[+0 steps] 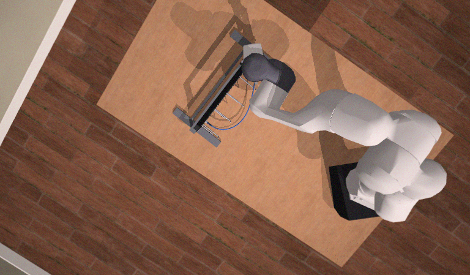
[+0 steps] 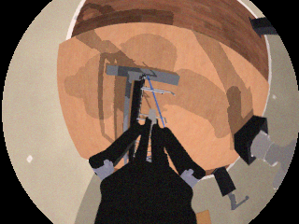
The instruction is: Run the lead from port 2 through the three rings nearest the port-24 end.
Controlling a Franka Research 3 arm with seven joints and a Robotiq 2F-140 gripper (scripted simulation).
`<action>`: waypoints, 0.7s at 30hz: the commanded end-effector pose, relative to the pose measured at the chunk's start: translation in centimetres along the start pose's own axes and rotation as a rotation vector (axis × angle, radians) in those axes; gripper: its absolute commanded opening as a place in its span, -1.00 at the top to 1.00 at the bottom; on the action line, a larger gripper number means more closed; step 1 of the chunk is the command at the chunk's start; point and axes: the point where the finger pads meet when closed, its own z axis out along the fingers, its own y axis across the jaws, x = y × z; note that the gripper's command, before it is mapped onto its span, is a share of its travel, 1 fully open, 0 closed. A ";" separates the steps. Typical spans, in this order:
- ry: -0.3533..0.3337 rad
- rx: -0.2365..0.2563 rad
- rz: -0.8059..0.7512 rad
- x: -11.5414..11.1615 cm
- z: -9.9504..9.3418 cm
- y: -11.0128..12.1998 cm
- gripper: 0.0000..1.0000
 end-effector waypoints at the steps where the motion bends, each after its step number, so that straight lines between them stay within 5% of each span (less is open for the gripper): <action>1: 0.003 -0.003 0.002 0.1 0.0 0.1 1.00; 12: 0.003 -0.003 0.002 -0.2 0.0 0.2 1.00; 15: 0.002 -0.009 -0.003 -7.3 0.2 2.9 1.00; 19: 0.003 -0.002 -0.021 -13.5 0.1 6.9 1.00; 21: 0.003 -0.002 -0.021 -13.5 0.1 6.9 1.00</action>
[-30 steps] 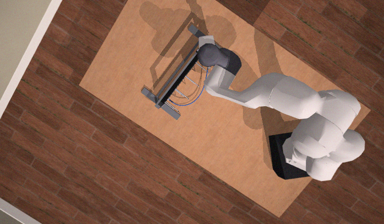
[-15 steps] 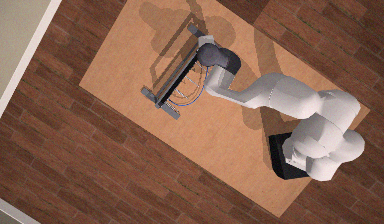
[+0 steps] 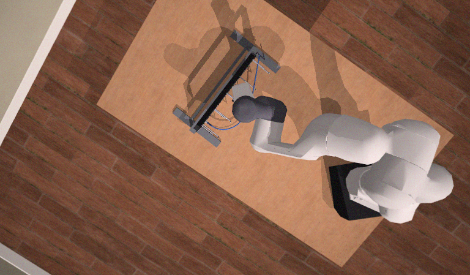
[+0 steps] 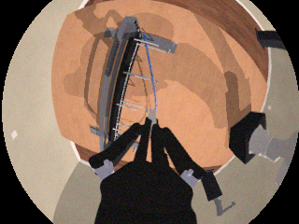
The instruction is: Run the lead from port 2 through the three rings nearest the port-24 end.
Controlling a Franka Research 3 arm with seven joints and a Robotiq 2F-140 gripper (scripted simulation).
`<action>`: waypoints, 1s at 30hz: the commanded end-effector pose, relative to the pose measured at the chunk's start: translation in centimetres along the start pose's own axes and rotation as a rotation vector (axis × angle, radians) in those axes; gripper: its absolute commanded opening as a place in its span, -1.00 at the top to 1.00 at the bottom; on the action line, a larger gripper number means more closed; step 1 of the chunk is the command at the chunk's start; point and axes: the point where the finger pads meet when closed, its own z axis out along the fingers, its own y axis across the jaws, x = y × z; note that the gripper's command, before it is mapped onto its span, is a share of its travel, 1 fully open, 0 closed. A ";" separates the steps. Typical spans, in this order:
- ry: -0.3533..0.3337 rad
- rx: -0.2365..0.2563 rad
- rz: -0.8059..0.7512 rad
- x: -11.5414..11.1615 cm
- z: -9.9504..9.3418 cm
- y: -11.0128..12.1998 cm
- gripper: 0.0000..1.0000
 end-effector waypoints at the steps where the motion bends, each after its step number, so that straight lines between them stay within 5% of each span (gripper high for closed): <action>1: 0.007 0.022 0.130 -6.7 -0.2 2.0 1.00; 2: 0.007 0.022 0.130 -8.2 -0.3 2.4 0.60; 30: 0.007 0.022 0.130 -8.2 -0.3 2.4 0.60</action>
